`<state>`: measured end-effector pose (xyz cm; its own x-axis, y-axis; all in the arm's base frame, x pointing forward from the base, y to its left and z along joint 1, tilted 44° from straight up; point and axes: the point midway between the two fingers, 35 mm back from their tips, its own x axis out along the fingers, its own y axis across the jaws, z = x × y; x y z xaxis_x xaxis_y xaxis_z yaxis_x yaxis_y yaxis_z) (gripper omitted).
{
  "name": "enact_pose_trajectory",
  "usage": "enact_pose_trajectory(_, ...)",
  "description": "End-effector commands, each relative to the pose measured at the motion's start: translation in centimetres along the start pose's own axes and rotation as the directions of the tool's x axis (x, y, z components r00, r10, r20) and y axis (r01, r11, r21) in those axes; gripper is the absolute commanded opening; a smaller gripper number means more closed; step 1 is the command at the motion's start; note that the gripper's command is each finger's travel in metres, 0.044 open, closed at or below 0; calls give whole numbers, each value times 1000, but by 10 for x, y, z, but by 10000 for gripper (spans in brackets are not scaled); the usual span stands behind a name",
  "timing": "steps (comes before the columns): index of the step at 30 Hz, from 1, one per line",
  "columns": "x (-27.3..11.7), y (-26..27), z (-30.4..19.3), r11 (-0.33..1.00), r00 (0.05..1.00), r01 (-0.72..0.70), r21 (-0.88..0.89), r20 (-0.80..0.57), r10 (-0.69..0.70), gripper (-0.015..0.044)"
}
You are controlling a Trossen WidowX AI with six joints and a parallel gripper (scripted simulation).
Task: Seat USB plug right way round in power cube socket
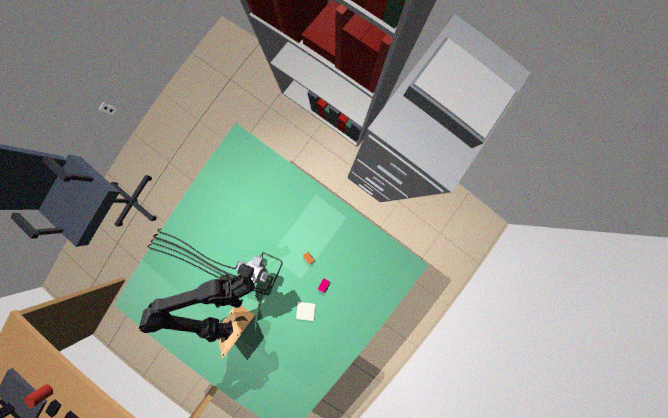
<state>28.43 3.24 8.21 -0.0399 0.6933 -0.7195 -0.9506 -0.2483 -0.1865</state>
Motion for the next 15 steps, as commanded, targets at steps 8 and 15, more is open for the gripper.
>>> enact_pose_trajectory(8, -10, -1, -1, 1000, 1000, 4, -2, -6, -4, 0)
enact_pose_trajectory(15, -13, -1, -1, 1000, 1000, 4, -2, -6, -4, 0)
